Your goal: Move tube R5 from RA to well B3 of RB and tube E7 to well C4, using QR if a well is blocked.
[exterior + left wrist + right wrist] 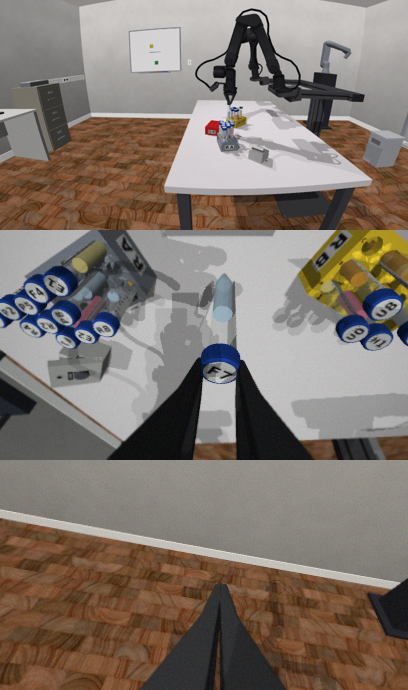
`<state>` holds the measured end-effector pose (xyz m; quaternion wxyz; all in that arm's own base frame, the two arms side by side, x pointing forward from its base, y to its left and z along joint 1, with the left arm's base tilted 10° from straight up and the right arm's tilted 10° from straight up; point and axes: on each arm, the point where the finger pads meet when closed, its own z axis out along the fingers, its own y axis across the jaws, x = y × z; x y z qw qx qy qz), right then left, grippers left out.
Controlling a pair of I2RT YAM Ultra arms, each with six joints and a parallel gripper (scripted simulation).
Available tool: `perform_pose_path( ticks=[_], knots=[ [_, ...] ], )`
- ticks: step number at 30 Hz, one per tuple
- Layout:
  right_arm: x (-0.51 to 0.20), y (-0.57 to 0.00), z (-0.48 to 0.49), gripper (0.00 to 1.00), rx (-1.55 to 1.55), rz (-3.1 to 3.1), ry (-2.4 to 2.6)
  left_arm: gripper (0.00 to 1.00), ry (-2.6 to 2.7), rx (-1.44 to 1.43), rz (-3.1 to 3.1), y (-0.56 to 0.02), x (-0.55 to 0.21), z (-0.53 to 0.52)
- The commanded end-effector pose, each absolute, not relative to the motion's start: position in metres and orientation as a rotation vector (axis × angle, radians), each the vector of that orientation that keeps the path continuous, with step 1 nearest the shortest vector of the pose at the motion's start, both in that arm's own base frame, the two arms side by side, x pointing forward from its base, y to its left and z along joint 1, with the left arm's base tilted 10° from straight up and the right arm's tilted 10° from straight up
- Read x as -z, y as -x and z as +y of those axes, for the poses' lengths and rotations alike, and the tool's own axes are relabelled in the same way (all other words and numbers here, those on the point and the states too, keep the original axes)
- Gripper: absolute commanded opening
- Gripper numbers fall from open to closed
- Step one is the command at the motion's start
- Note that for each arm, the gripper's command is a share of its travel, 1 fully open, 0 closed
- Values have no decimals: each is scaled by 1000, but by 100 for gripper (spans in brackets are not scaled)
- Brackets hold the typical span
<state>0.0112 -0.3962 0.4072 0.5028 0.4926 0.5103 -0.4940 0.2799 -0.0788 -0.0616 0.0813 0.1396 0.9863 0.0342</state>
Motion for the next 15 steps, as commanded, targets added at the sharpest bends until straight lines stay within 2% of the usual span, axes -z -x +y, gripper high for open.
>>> perform_pose_path(
  ticks=[1, 15],
  knots=[
    [-432, -3, -385, 0, 1226, 1179, -1174, 0, -162, -73, 2942, -290, 54, -84],
    [-432, -3, -385, 0, 1226, 1179, -1174, 0, 425, -15, 2910, -290, 54, -84]
  ],
)
